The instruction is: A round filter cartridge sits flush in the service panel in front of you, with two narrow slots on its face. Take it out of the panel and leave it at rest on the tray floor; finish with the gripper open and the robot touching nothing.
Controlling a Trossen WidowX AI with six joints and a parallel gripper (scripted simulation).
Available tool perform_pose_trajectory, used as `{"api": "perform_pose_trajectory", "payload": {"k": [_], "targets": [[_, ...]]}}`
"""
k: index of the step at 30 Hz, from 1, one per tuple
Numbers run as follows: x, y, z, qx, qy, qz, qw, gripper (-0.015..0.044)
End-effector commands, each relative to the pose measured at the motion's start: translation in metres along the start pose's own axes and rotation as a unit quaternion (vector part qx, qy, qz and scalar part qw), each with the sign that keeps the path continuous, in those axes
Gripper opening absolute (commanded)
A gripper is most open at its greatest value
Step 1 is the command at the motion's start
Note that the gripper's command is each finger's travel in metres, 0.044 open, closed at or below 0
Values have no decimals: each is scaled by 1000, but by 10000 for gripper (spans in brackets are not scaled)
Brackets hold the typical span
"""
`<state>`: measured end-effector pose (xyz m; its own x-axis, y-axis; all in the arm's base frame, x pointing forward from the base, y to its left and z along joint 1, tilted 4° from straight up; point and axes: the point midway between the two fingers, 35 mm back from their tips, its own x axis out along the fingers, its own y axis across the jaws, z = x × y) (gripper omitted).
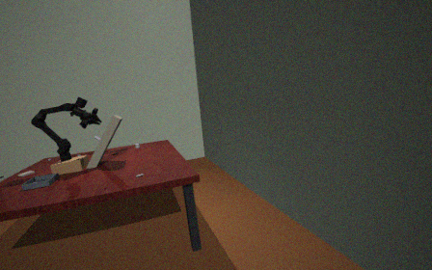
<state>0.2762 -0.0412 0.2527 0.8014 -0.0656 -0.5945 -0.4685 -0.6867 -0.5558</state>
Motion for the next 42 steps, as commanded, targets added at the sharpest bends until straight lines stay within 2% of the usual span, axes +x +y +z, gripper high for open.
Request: {"api": "perform_pose_trajectory", "payload": {"k": [1, 42], "targets": [[-2, -3, 2, -17, -4, -7, 1000, 101], [53, -4, 2, -17, -3, -8, 1000, 101]]}}
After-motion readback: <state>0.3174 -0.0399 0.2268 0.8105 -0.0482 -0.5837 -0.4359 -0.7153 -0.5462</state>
